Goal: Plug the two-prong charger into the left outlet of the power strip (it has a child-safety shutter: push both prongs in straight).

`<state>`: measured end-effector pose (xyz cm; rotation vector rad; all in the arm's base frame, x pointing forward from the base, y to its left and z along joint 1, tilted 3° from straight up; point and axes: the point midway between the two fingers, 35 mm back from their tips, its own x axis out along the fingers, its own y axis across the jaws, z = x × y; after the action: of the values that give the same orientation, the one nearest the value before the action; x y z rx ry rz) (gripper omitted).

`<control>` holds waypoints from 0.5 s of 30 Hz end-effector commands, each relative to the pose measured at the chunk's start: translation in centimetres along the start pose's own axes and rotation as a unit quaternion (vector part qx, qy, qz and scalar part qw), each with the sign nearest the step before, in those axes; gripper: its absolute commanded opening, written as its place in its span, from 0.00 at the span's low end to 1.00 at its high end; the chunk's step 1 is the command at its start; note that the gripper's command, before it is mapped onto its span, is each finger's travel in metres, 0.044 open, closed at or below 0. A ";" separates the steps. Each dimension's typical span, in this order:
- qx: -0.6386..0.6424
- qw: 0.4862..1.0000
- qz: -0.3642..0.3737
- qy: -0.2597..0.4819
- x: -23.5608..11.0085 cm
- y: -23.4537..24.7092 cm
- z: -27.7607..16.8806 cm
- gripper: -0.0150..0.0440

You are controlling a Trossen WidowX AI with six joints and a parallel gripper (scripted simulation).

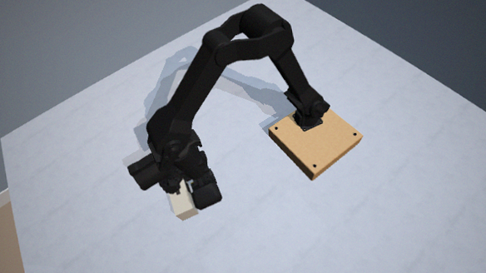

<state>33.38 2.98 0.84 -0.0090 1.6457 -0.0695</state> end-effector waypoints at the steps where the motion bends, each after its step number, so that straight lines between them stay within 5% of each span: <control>1: 0.003 1.000 0.002 0.001 -0.1 0.1 0.0 0.25; 15: 0.003 1.000 0.002 0.000 -0.1 0.1 0.4 0.25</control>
<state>33.64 3.01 0.82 -0.0086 1.6463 -0.0700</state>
